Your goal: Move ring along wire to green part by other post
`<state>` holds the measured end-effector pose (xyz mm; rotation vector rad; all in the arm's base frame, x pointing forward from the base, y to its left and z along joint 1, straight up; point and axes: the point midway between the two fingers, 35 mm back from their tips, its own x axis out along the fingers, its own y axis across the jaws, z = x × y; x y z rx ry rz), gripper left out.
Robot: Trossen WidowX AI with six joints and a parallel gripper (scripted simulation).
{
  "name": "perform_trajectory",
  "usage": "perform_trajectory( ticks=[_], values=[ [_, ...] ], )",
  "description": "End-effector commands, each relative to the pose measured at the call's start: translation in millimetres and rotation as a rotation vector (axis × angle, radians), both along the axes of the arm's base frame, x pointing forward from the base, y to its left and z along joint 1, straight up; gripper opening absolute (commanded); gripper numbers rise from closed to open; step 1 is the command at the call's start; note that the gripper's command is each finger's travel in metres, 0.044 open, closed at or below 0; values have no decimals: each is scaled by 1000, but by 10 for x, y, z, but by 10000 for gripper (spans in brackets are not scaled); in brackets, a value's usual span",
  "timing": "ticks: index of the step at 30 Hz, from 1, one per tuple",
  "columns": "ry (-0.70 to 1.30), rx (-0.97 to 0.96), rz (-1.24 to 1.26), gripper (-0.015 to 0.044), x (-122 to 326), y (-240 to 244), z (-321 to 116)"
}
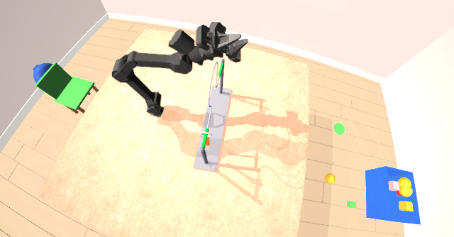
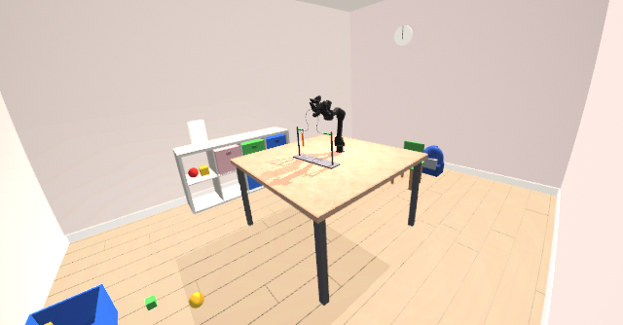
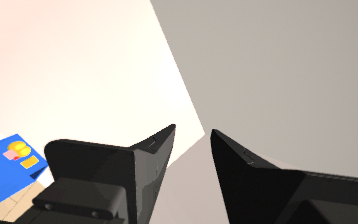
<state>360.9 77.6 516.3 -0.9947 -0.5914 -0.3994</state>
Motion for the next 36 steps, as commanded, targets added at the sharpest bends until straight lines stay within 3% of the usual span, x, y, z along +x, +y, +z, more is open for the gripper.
perform_trajectory(
  ticks=[1, 6, 18, 27, 36],
  values=[
    [-39, 17, -109, 160, -124, -453, 203],
    [-41, 19, -243, 160, -186, -933, 276],
    [66, -79, -503, 160, 42, -1925, -98],
    [222, -130, -582, 160, 161, -2777, -864],
    [390, -111, -636, 160, -99, -3634, -1723]
  ],
)
